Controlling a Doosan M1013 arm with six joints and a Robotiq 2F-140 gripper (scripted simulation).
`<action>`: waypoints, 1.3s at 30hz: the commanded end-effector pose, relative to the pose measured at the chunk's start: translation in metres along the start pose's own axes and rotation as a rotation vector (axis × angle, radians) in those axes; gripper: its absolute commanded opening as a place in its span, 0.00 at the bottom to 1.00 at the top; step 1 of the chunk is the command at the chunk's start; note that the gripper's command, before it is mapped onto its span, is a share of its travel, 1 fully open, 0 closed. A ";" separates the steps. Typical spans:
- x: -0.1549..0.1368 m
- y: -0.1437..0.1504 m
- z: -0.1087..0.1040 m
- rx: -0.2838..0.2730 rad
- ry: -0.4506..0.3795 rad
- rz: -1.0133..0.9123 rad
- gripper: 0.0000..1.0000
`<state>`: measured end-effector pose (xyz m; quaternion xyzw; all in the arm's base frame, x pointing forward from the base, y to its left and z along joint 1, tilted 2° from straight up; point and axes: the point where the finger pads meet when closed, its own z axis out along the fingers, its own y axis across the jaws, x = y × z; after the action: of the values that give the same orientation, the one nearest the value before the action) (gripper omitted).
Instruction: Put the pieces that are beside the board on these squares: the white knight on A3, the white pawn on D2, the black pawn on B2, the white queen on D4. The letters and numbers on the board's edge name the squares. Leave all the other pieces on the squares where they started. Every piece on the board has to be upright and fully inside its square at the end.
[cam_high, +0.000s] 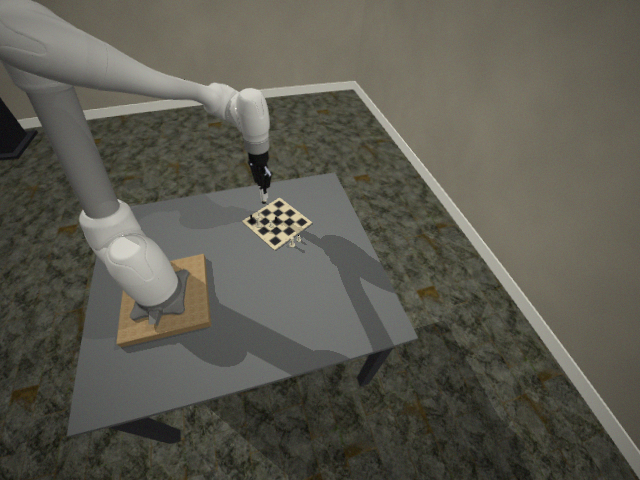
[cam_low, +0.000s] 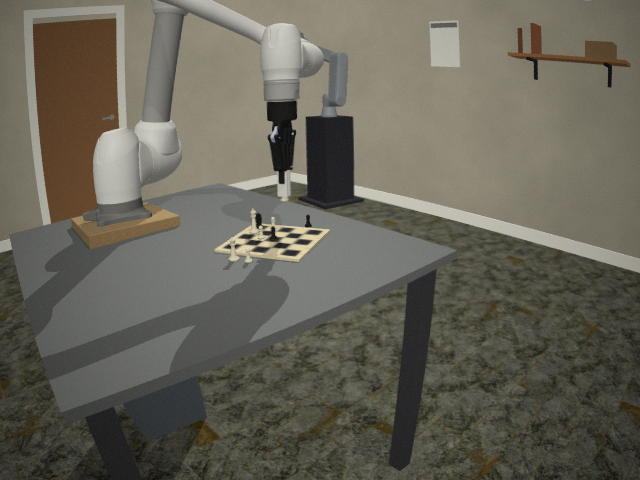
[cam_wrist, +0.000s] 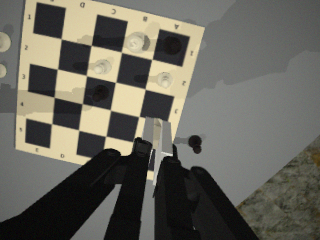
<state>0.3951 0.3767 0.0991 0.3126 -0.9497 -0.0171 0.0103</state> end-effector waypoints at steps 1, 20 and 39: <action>0.000 0.000 0.015 0.000 0.000 0.000 0.00; -0.001 0.000 0.073 0.000 0.000 0.000 0.00; -0.001 0.000 0.074 0.000 0.000 0.000 0.00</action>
<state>0.3932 0.3791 0.0246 0.3126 -0.9497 -0.0172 0.0102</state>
